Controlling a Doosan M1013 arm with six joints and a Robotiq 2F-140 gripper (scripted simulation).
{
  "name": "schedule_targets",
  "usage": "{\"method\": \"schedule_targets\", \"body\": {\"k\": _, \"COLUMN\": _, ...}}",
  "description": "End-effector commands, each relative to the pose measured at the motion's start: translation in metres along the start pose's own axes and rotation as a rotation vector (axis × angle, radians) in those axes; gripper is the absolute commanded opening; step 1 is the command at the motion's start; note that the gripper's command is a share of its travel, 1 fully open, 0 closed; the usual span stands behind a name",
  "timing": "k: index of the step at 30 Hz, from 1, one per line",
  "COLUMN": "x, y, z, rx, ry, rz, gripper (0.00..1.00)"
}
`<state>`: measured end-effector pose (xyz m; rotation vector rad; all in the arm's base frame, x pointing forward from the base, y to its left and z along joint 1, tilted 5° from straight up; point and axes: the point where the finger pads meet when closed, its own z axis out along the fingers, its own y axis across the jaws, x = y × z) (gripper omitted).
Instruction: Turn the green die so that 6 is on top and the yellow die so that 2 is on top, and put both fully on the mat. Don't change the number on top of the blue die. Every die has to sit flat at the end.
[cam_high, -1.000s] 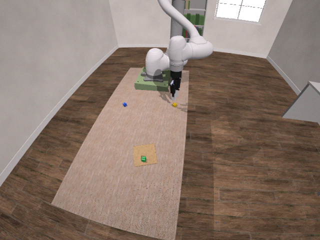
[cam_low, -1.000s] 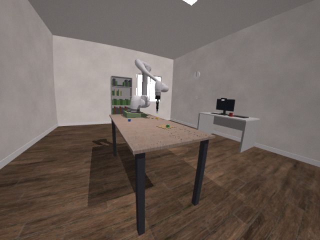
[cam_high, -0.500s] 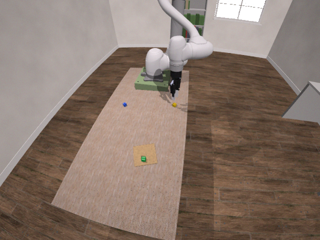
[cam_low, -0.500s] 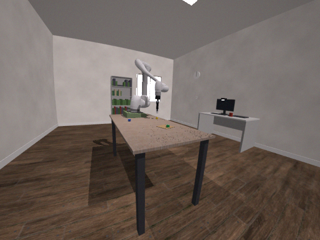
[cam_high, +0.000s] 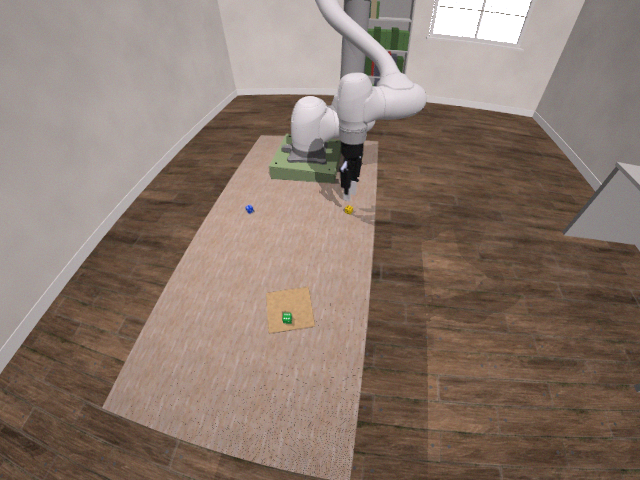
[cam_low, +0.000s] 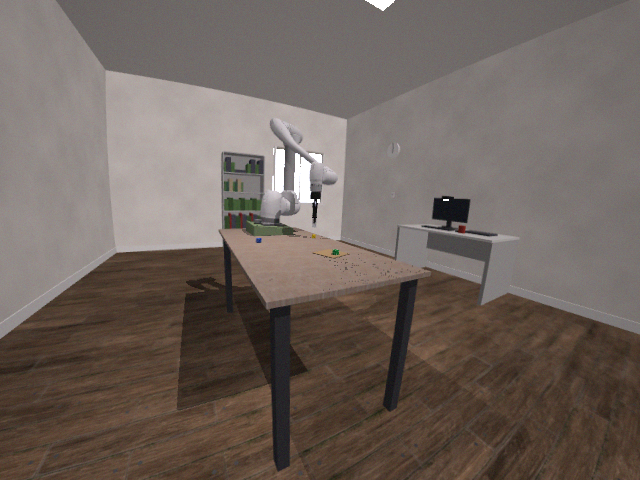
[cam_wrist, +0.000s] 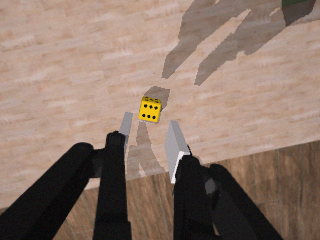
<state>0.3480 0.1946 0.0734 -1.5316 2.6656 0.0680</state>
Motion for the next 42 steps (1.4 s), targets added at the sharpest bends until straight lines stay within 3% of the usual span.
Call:
{"method": "schedule_targets", "body": {"k": 1, "x": 0.000, "y": 0.000, "z": 0.003, "rx": 0.000, "ry": 0.000, "rz": 0.000, "gripper": 0.32}}
{"method": "schedule_targets", "body": {"k": 42, "x": -0.001, "y": 0.001, "z": 0.047, "rx": 0.000, "ry": 0.000, "rz": 0.000, "gripper": 0.32}}
